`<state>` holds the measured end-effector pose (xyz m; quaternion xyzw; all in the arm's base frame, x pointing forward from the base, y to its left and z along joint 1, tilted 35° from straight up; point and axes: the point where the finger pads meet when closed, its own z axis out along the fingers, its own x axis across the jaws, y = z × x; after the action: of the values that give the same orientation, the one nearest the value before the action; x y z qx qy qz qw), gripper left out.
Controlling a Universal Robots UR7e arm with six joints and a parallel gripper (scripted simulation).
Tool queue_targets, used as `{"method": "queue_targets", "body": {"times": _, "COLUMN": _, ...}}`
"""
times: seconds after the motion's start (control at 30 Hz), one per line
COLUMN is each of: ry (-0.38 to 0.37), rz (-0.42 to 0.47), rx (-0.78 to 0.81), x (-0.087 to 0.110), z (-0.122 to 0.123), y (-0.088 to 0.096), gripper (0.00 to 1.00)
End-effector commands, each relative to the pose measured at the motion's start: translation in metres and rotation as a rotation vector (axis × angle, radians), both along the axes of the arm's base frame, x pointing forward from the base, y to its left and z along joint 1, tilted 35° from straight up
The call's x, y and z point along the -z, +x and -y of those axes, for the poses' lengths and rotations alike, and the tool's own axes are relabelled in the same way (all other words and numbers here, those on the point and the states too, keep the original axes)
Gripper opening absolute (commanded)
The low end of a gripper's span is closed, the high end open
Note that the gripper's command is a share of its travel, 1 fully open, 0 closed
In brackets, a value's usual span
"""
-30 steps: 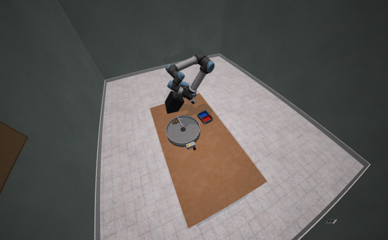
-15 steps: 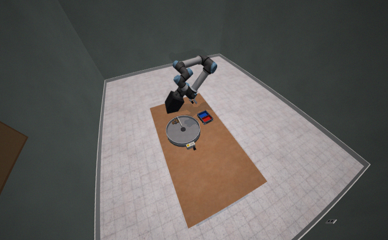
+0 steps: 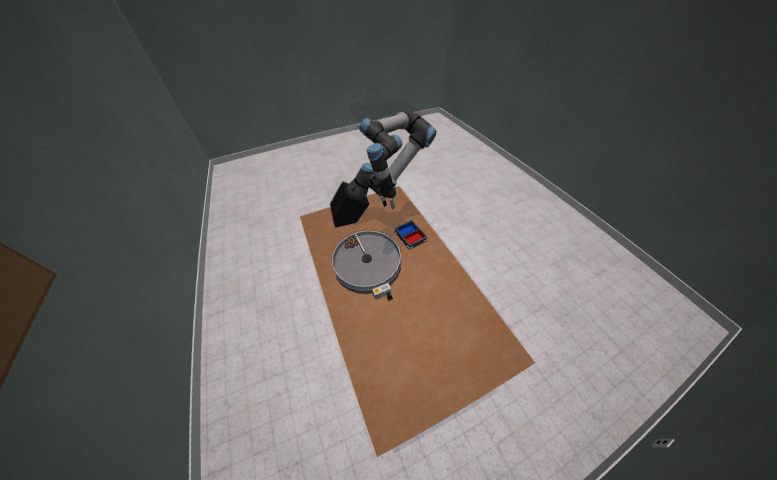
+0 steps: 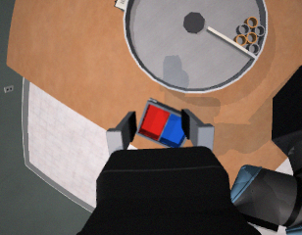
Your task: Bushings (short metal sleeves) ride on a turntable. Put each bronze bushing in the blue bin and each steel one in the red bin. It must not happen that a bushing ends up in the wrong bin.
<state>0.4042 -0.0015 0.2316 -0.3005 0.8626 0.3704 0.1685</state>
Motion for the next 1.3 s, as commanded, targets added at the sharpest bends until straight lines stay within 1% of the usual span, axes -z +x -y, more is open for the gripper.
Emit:
{"method": "queue_targets", "body": {"times": 0.0, "ry": -0.117, "rz": -0.041, "rx": -0.021, "x": 0.0005, "z": -0.0004, "y": -0.0003, "gripper": 1.0}}
{"method": "queue_targets", "body": {"times": 0.03, "ry": -0.117, "rz": -0.041, "rx": -0.021, "x": 0.0005, "z": -0.0004, "y": -0.0003, "gripper": 1.0}}
{"method": "queue_targets", "body": {"times": 0.1, "ry": -0.21, "rz": -0.069, "rx": -0.039, "x": 0.0003, "z": -0.0003, "y": -0.0003, "gripper": 1.0}}
{"method": "queue_targets", "body": {"times": 0.13, "ry": -0.219, "rz": -0.073, "rx": -0.041, "x": 0.0004, "z": -0.0004, "y": -0.0003, "gripper": 1.0}}
{"method": "queue_targets", "body": {"times": 1.27, "ry": -0.213, "rz": -0.07, "rx": -0.04, "x": 0.0002, "z": -0.0003, "y": -0.0002, "gripper": 1.0}}
